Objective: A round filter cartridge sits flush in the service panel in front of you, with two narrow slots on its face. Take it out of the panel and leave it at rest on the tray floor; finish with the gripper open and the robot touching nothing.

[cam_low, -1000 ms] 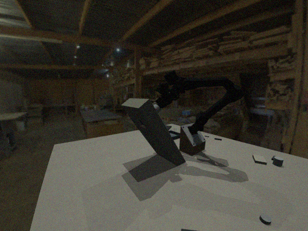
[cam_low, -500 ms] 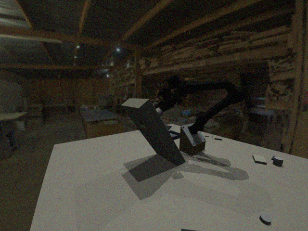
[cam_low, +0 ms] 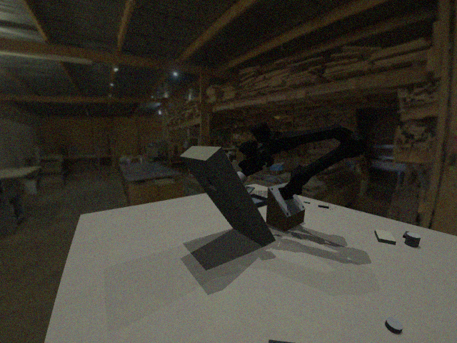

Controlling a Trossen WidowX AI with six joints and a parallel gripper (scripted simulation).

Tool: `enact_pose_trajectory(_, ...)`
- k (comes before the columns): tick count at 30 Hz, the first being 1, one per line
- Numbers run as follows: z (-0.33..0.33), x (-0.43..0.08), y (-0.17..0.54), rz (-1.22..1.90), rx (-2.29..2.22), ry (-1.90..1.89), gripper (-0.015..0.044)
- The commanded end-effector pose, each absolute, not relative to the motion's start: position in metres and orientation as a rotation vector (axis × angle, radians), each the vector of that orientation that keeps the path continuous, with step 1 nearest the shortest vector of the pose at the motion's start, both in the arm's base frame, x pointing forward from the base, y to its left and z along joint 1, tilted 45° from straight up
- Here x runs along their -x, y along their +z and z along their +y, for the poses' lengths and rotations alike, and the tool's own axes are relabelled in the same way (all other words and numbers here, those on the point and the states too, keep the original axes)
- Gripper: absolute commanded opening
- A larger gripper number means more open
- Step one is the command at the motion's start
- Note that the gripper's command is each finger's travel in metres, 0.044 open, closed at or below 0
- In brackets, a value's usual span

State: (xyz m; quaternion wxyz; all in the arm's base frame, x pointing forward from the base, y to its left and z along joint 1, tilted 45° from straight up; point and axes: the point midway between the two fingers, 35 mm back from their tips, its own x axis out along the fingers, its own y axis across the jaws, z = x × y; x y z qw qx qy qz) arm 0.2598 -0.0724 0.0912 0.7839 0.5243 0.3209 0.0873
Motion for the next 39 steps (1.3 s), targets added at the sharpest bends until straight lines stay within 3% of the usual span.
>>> enact_pose_trajectory(1,-0.074,-0.261,0.093,0.690,-1.128,0.189,0.0079)
enact_pose_trajectory(2,-0.074,-0.261,0.093,0.690,-1.128,0.189,0.0104)
enact_pose_trajectory(15,-0.072,-0.259,0.091,0.684,-1.122,0.188,0.0104)
enact_pose_trajectory(26,-0.116,-0.299,0.139,0.683,-1.121,0.188,0.0104)
enact_pose_trajectory(38,-0.167,-0.300,0.193,0.676,-1.108,0.187,0.0419)
enact_pose_trajectory(39,-0.166,-0.300,0.190,0.683,-1.099,0.190,0.0393)
